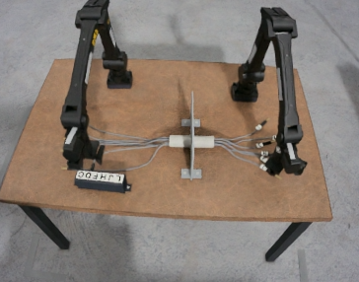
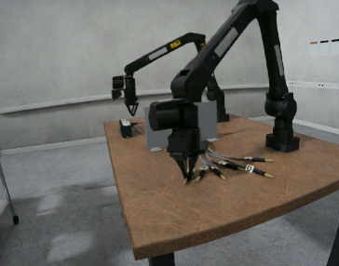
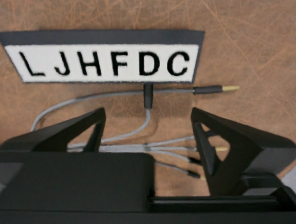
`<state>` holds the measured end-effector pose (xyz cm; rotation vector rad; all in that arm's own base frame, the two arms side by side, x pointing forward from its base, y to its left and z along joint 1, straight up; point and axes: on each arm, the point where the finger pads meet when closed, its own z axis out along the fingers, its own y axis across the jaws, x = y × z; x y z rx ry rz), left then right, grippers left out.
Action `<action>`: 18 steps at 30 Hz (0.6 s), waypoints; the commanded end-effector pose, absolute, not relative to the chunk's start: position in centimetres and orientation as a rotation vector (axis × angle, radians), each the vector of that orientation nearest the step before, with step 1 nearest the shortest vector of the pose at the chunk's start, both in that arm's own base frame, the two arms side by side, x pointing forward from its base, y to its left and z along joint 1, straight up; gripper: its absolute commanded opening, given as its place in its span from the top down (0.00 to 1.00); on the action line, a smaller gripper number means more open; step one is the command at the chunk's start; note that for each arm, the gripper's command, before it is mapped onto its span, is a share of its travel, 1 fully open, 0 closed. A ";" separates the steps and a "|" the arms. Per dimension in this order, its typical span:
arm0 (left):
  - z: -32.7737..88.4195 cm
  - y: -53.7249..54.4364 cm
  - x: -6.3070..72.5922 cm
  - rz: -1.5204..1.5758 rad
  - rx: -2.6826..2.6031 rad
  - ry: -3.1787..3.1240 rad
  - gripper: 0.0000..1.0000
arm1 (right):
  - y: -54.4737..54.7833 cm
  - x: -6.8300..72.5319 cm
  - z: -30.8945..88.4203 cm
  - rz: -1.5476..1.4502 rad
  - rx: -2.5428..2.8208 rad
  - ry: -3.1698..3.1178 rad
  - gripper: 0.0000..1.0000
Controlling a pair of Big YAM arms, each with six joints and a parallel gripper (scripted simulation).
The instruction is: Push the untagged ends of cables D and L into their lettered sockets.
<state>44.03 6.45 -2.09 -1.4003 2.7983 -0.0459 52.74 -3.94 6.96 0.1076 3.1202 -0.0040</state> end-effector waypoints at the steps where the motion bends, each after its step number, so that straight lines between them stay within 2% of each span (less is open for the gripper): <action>1: -1.6 6.5 44.4 -0.054 -1.393 2.787 0.94 | -4.1 55.0 12.7 -0.007 0.096 3.037 0.00; 7: -1.6 6.5 44.4 -0.054 -1.393 2.787 0.94 | -4.0 53.4 7.9 -0.002 0.099 3.133 0.00; 18: -1.6 6.5 44.4 -0.054 -1.393 2.787 0.94 | -5.1 51.9 9.7 -0.015 0.170 3.065 0.00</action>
